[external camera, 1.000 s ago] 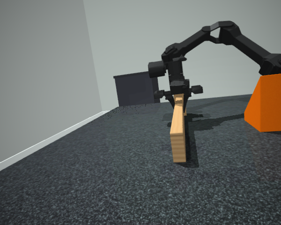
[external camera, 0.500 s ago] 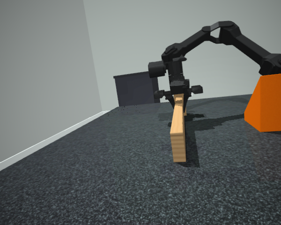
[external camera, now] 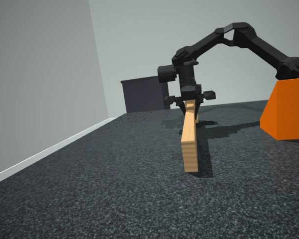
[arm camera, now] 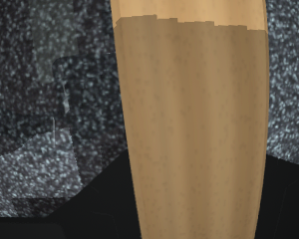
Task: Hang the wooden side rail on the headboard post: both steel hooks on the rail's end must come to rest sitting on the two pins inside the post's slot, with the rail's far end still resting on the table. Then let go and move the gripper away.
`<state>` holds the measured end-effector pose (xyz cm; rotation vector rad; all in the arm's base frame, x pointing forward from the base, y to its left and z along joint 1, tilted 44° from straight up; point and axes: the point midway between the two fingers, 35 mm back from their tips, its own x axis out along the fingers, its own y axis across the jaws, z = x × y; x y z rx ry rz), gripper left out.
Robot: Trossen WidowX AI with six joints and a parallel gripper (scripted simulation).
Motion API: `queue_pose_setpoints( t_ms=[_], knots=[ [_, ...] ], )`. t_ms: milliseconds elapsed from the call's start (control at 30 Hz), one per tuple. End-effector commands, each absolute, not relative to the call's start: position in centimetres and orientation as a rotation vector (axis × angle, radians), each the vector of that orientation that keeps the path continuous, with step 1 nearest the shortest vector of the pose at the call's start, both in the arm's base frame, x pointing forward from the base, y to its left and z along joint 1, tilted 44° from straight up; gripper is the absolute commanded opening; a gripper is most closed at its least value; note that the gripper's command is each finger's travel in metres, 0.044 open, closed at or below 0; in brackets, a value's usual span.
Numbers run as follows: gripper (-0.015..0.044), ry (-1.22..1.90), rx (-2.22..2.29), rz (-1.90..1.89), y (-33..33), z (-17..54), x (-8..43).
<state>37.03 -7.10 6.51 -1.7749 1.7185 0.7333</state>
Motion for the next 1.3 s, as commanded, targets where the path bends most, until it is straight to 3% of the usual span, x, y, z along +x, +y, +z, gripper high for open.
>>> queue_pose_setpoints(
  t_ms=[0,1267],
  knots=[
    [0.0000,1.704,-1.782,0.717,-7.04,6.99,37.28],
    [0.0000,1.704,-1.782,0.717,-7.48,6.54,37.31]
  ],
)
